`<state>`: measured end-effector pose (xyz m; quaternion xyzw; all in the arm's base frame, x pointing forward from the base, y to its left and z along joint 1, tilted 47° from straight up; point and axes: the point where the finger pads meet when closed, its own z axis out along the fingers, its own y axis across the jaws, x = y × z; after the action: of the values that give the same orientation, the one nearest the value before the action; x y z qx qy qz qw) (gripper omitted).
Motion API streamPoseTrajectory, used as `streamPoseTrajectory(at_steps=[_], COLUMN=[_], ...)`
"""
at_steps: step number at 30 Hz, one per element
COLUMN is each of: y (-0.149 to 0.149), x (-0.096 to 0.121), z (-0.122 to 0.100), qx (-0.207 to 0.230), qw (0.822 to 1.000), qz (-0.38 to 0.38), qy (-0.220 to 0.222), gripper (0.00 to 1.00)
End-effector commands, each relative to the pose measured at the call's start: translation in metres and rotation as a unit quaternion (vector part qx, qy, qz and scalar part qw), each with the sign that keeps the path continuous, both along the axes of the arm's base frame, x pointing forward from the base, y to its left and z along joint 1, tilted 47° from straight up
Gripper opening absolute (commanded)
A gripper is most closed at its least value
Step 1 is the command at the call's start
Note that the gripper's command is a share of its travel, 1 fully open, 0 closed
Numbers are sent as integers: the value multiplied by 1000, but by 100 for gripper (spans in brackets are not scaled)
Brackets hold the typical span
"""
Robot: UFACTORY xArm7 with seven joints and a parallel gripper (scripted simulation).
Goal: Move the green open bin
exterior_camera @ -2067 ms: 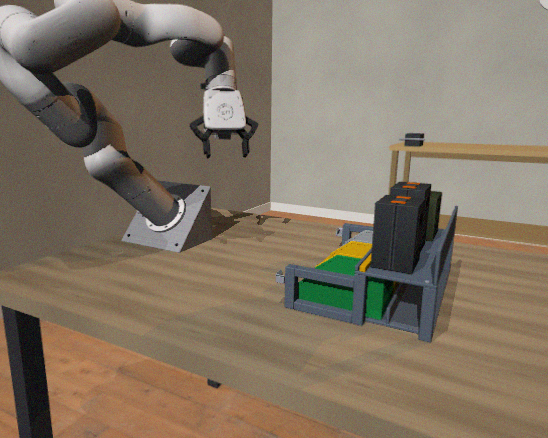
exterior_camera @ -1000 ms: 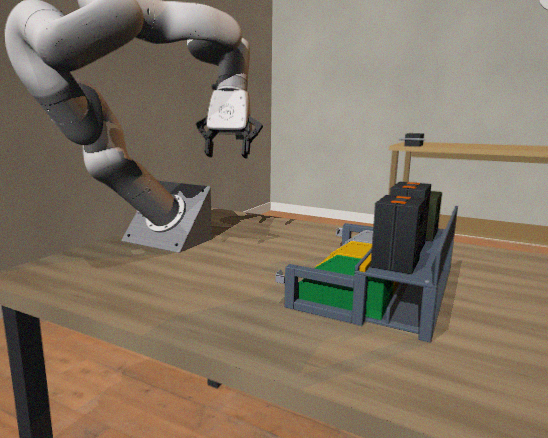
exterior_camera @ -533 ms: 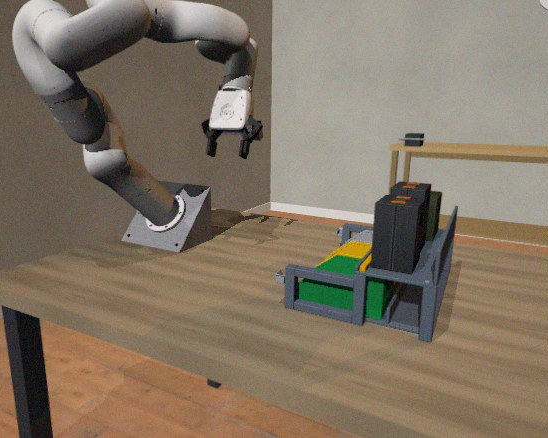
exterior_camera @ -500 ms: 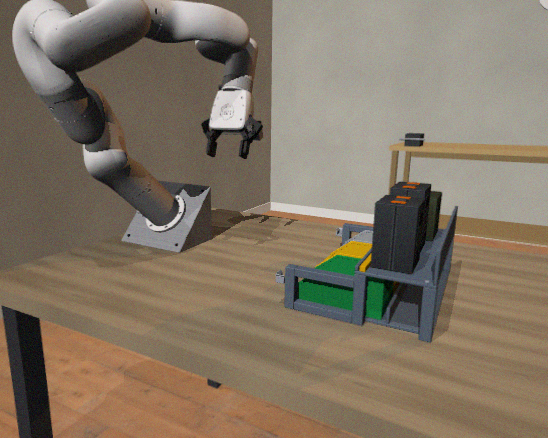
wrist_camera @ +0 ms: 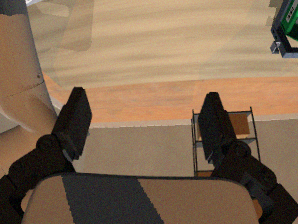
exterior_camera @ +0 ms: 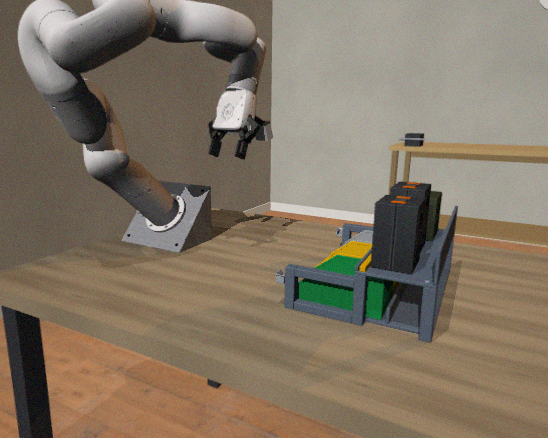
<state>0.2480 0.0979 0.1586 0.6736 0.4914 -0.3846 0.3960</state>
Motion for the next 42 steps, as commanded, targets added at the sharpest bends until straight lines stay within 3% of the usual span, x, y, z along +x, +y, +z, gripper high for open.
streamPoseTrajectory(at_steps=[1,6,18,23,35,40,42], y=[1,1,1,1,1,1,1], x=[1,1,1,1,1,1,1], z=[0,0,0,0,0,0,0], qx=[1,-5,-5,-12,-12,-18,-18], qw=[1000,992,992,966,966,925,925], qz=[0,-87,-87,-173,-173,-257,-257], qy=[-1,-96,-96,-189,-189,-279,-279], gripper=[100,100,100,100,100,100,100])
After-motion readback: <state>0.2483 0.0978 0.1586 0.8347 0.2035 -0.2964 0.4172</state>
